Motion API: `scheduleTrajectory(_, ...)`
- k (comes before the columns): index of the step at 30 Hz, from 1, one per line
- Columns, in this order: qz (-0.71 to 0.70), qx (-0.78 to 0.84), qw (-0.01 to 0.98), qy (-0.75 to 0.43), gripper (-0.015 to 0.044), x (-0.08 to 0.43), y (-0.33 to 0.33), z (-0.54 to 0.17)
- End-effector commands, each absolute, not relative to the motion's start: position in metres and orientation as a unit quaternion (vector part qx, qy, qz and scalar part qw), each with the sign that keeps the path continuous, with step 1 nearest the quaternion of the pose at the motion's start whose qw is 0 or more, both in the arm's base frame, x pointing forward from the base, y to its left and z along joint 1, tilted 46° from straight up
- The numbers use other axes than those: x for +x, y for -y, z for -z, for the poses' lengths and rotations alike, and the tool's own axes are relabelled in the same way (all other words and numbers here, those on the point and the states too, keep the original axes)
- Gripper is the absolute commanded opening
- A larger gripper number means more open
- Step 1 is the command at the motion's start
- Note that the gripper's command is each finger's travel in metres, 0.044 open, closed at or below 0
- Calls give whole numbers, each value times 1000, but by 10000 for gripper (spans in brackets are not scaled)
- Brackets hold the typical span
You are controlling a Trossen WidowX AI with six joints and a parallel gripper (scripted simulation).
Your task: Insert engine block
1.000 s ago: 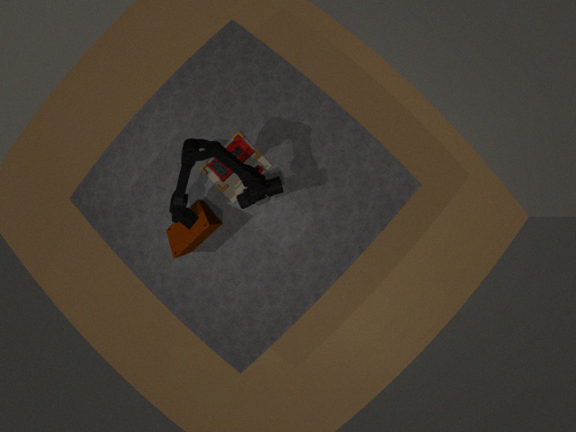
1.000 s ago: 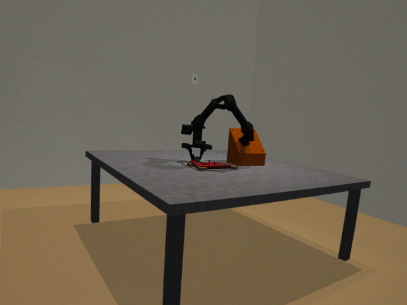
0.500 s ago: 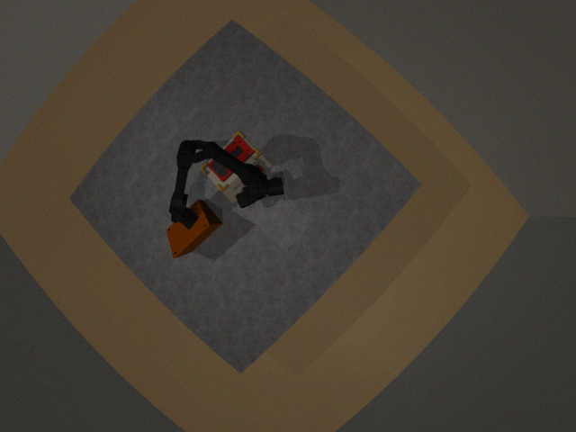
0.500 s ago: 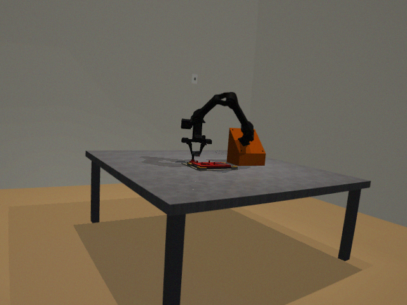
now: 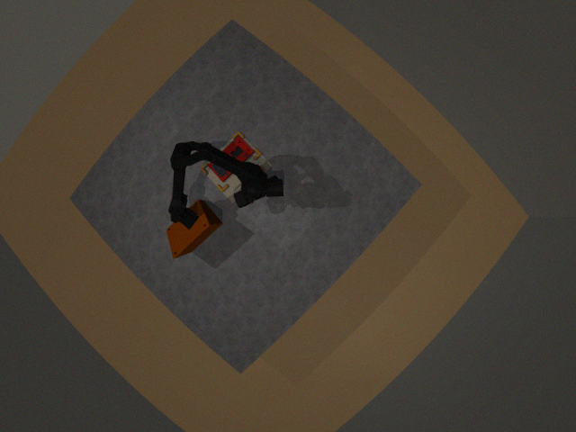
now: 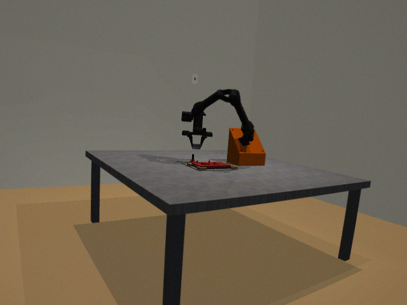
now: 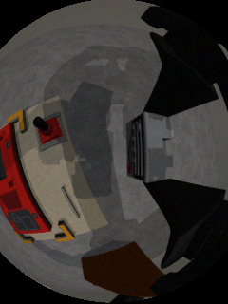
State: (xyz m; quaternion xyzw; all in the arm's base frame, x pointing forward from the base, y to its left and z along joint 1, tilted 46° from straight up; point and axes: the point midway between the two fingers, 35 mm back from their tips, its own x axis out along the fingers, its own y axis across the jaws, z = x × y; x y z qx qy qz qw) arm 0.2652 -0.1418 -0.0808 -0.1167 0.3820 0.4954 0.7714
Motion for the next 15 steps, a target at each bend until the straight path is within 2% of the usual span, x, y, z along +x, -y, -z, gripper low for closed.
scheduleTrajectory(1, -493, -123, 772, -382, 0, 263, 152, 71)
scheduleTrajectory(15, -491, -116, 773, -384, 0, 252, 170, 47)
